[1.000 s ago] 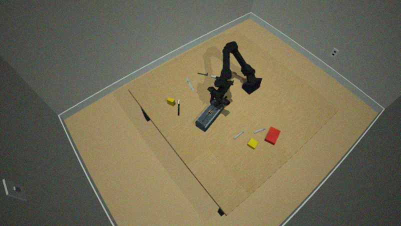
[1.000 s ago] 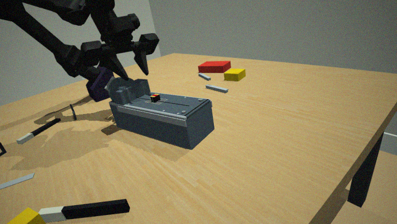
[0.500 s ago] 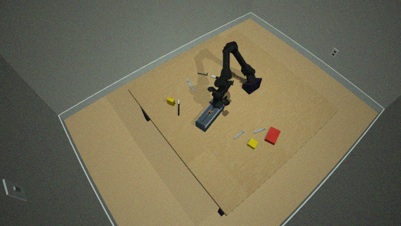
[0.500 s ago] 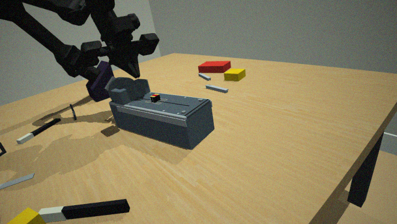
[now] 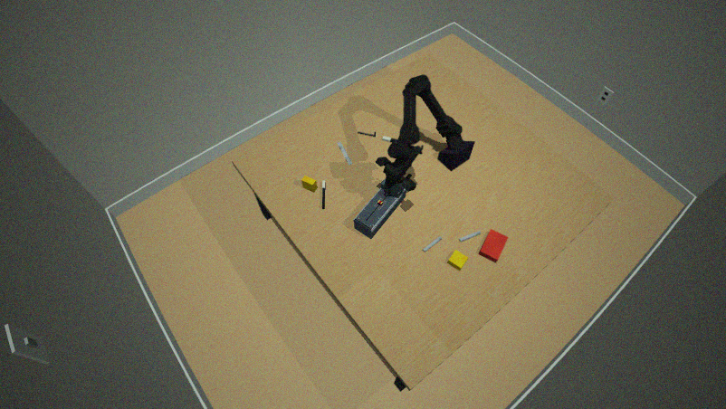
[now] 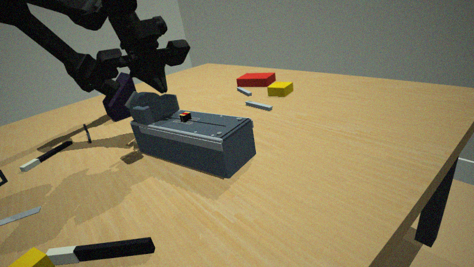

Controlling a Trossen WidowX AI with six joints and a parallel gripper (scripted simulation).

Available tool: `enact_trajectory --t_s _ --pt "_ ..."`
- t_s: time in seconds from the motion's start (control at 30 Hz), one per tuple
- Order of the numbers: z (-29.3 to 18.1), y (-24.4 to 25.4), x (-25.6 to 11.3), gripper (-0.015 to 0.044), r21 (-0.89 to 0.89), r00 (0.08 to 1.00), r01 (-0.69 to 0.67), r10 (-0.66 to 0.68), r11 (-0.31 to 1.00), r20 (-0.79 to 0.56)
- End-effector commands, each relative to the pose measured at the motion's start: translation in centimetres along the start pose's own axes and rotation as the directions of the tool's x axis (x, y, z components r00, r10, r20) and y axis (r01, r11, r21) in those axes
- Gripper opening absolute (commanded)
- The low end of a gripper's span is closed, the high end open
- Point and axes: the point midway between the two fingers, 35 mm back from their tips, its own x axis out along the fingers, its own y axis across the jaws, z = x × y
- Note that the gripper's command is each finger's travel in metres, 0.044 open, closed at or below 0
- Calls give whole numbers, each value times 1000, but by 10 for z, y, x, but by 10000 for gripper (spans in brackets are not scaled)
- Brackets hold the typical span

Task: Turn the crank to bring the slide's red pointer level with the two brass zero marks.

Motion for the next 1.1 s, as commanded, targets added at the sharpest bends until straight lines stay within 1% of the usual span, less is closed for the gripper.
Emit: enact_trajectory --t_s 0.0,0.43,0.47,0.5,1.07 --pt "0 0 0 79 0 1000 1 -1 1000 0" --pt "0 0 0 420 0 1000 1 -1 1000 0" --pt "0 0 0 440 0 1000 1 -1 1000 0" --pt "0 0 0 440 0 1000 1 -1 1000 0" --pt "0 0 0 0 0 1000 1 -1 1000 0"
